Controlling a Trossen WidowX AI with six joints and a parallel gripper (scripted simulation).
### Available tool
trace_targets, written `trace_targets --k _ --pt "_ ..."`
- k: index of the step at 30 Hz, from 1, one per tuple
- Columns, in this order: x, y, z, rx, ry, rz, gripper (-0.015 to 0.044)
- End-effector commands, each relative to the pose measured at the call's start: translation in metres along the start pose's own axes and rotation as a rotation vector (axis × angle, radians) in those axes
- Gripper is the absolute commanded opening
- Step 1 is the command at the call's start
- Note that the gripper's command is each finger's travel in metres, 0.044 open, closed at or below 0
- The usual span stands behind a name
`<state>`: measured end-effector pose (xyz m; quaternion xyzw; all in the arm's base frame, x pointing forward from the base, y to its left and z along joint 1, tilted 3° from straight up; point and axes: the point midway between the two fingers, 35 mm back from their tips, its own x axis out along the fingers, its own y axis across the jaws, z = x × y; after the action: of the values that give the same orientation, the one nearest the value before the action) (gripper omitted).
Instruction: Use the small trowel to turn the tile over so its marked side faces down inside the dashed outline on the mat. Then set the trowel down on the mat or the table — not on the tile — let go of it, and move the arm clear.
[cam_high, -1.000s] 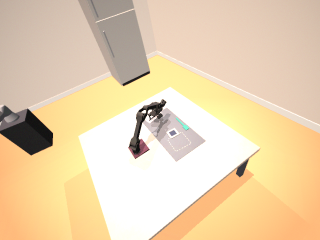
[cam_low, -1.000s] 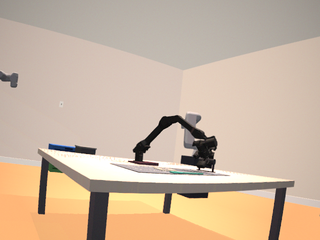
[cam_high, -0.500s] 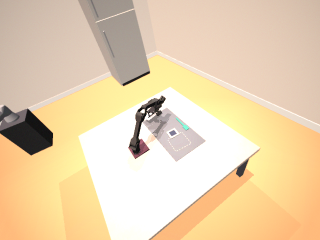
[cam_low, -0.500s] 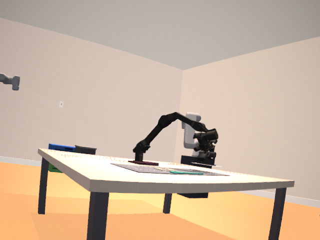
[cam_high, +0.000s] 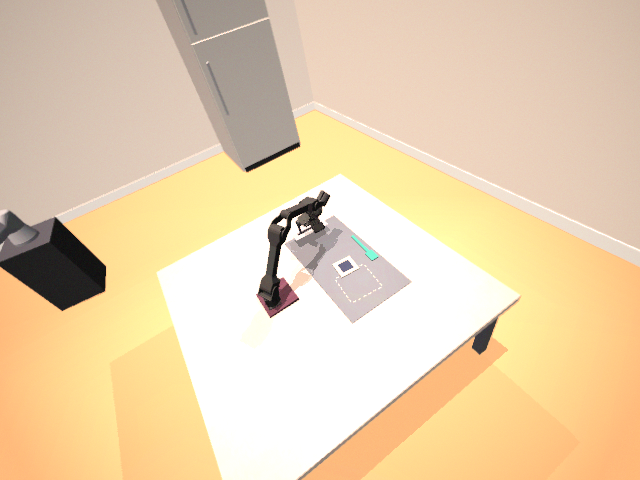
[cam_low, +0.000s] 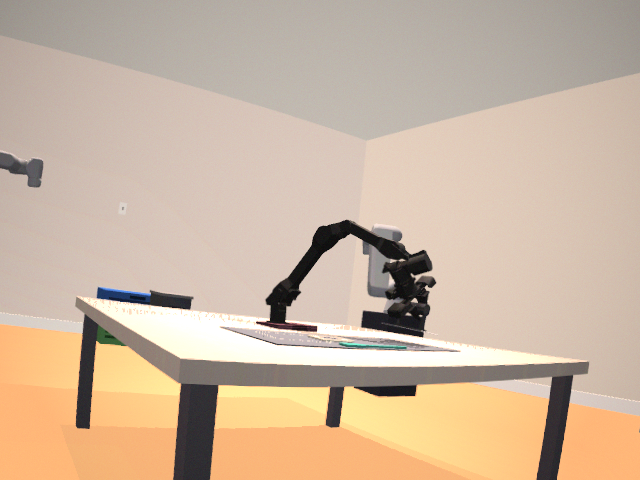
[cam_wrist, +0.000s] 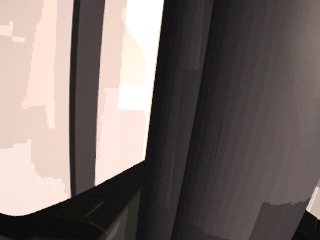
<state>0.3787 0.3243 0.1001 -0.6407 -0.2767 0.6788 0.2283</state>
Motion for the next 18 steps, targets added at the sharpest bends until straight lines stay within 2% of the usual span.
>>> trace_targets --k 1,18 --pt "-0.005 0.006 -0.002 0.061 0.051 0.027 0.0000" --pt "-0.028 0.045 -0.016 0.396 0.353 0.122 0.0000"
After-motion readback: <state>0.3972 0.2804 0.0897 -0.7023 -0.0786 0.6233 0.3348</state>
